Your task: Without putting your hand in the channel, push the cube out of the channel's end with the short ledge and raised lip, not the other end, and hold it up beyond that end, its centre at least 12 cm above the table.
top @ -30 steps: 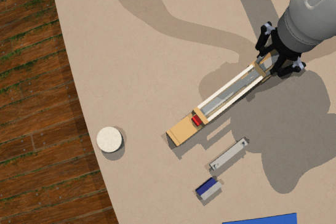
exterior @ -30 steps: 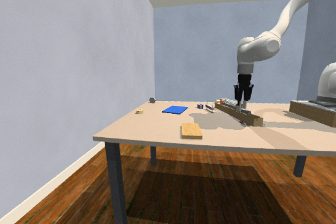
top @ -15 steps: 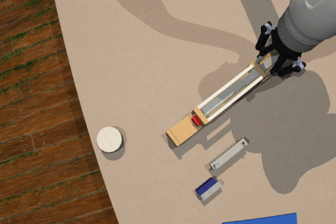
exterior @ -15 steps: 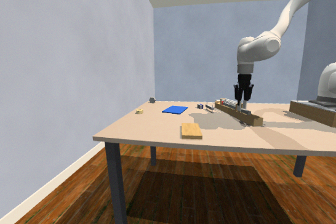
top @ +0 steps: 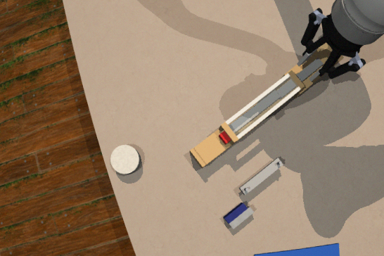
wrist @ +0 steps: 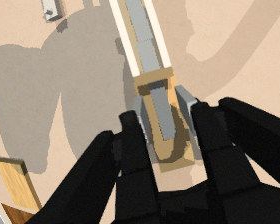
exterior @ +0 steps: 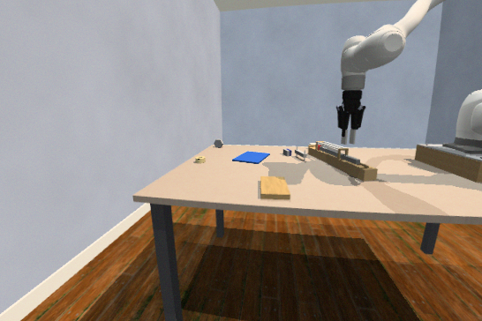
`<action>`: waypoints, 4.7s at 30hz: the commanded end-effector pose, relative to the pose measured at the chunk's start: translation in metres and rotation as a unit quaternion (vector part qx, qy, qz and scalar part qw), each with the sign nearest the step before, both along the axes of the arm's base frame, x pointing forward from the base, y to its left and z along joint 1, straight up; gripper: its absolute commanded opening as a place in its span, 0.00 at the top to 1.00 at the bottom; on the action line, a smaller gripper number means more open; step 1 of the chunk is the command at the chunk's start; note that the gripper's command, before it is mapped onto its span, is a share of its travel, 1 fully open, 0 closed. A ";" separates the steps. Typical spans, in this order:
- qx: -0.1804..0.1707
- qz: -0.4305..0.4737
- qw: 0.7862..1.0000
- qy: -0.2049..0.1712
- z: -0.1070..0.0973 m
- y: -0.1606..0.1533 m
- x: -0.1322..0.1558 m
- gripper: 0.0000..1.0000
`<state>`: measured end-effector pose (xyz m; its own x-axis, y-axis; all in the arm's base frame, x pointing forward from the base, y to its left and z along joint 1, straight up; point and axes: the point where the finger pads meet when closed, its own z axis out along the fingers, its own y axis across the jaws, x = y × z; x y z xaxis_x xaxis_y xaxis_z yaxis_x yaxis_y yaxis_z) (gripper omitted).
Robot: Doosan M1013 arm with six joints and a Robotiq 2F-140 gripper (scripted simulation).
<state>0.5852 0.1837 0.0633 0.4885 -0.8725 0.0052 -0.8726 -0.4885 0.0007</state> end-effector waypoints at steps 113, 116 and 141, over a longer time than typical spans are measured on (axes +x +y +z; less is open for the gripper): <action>0.000 0.000 1.000 0.000 -0.070 0.051 -0.029 1.00; 0.000 0.000 1.000 0.000 -0.070 0.049 -0.027 1.00; 0.000 0.000 1.000 0.000 -0.003 0.038 -0.022 1.00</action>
<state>0.5635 0.2221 0.0575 0.4885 -0.8726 0.0051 -0.8726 -0.4885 0.0000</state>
